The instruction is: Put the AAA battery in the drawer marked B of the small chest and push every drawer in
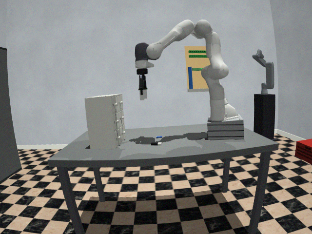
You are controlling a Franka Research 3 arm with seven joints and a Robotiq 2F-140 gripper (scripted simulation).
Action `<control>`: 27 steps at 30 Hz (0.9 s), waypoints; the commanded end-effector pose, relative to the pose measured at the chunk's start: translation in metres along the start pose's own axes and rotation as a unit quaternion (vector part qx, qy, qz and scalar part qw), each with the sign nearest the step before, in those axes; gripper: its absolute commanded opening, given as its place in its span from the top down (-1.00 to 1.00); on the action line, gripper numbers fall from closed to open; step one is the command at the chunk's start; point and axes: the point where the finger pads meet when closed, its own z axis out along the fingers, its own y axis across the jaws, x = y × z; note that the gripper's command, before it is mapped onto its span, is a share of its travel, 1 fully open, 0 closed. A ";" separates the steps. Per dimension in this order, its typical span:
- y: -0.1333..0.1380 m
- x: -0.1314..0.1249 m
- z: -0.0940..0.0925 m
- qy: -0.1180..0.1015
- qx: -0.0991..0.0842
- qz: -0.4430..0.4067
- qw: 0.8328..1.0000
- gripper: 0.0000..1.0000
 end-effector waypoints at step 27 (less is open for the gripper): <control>0.011 -0.001 -0.003 0.000 0.000 -0.102 0.995 -1.00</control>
